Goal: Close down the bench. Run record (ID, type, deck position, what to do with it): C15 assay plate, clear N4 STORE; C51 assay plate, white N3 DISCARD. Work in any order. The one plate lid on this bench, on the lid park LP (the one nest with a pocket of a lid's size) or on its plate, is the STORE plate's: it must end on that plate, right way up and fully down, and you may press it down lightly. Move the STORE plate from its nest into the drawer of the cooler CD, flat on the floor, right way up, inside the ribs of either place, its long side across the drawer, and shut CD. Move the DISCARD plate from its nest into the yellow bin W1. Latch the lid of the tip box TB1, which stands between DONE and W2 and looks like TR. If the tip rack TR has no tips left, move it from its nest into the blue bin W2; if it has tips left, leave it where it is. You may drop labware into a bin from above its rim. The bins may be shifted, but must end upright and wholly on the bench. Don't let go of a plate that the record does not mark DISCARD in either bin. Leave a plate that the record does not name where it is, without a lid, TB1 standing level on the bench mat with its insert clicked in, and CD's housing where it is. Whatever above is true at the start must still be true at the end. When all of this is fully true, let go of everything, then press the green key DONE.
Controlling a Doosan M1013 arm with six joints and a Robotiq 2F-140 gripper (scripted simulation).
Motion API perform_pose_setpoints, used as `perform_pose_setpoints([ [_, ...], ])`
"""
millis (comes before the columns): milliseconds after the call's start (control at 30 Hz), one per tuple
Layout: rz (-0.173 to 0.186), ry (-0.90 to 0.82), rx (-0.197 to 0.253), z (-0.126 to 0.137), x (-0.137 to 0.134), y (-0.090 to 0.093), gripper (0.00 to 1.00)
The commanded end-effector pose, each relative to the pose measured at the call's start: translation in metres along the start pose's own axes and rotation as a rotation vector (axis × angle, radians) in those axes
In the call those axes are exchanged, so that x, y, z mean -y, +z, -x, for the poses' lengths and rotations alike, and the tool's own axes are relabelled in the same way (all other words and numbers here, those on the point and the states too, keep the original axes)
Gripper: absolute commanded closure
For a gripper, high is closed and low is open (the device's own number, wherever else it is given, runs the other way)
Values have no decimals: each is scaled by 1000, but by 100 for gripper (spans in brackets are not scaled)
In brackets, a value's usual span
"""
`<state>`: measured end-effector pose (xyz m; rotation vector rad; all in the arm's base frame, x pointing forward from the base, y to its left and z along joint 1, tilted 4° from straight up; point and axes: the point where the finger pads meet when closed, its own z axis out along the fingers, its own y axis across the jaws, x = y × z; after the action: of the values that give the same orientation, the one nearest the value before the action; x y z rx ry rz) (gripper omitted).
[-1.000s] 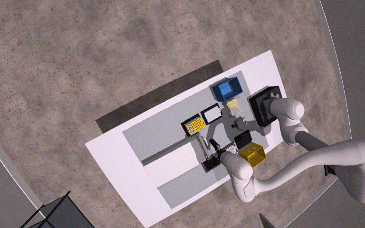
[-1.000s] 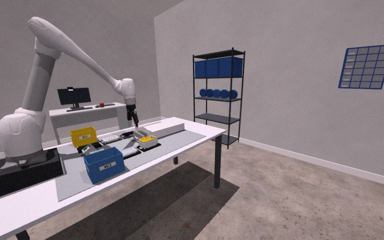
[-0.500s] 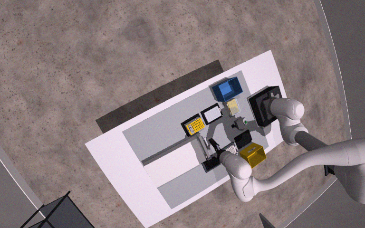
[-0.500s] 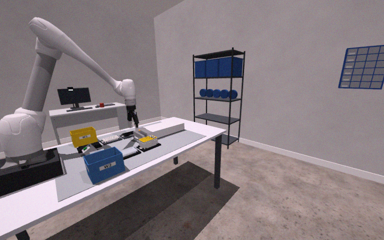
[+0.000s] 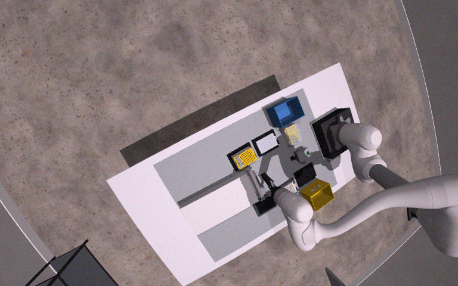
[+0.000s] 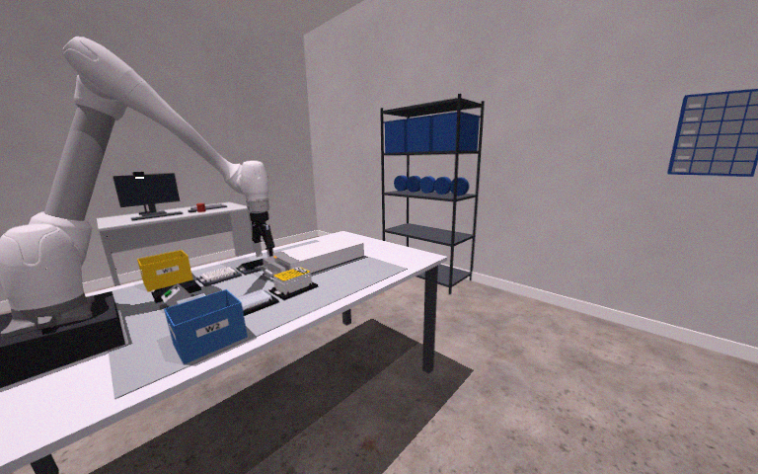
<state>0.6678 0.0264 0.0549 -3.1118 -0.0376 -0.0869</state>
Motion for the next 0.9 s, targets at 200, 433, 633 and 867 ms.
perform_pose_setpoints([
  [200,0,0,0,0,0,10,13],
  [433,0,0,0,0,0,20,13],
  [633,0,0,0,0,0,28,13],
  [867,0,0,0,0,0,34,13],
])
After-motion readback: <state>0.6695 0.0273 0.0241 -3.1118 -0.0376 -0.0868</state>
